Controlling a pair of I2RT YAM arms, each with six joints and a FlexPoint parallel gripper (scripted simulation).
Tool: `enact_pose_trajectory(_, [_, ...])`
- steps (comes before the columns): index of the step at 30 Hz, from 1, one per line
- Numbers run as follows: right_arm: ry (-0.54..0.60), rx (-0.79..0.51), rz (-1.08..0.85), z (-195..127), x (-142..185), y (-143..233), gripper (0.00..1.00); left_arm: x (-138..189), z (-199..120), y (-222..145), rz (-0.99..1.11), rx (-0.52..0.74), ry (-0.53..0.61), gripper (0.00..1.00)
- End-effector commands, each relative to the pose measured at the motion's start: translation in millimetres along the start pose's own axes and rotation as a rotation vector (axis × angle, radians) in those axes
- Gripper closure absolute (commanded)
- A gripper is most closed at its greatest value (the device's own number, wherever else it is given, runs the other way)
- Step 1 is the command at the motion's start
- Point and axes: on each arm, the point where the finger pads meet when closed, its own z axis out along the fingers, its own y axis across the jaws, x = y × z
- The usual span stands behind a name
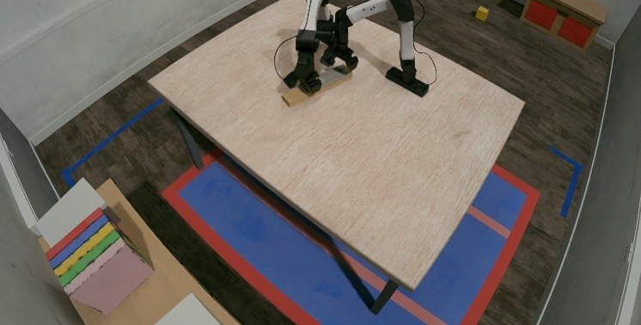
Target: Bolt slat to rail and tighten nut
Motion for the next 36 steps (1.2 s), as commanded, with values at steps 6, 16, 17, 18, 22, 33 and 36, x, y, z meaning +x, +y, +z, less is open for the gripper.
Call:
enact_pose_trajectory(6, [-0.017, -0.015, -0.001, -7, -2, 4, 0.33, -2, -43, -3, -0.001, 0.018, -0.02, 0.0])
enact_pose_trajectory(16, [-0.017, -0.015, -0.001, -7, -2, 4, 0.33, -2, -54, -2, -0.001, 0.019, -0.022, 0.0])
enact_pose_trajectory(17, [-0.017, -0.015, -0.001, -7, -2, 4, 0.33, -2, -54, -2, -0.001, 0.019, -0.022, 0.0])
enact_pose_trajectory(18, [-0.017, -0.015, -0.001, -7, -2, 4, 0.33, -2, -54, -2, -0.001, 0.019, -0.022, 0.0])
enact_pose_trajectory(22, [-0.017, -0.015, -0.001, -7, -2, 4, 0.21, 0, -27, 0, -0.001, 0.011, -0.015, 0.0])
enact_pose_trajectory(33, [-0.017, -0.015, -0.001, -7, -2, 4, 0.0, -2, -5, -2, -0.001, 0.01, -0.009, 0.0])
enact_pose_trajectory(36, [-0.017, -0.015, -0.001, -7, -2, 4, 0.0, -2, -5, -2, -0.001, 0.01, -0.009, 0.0])
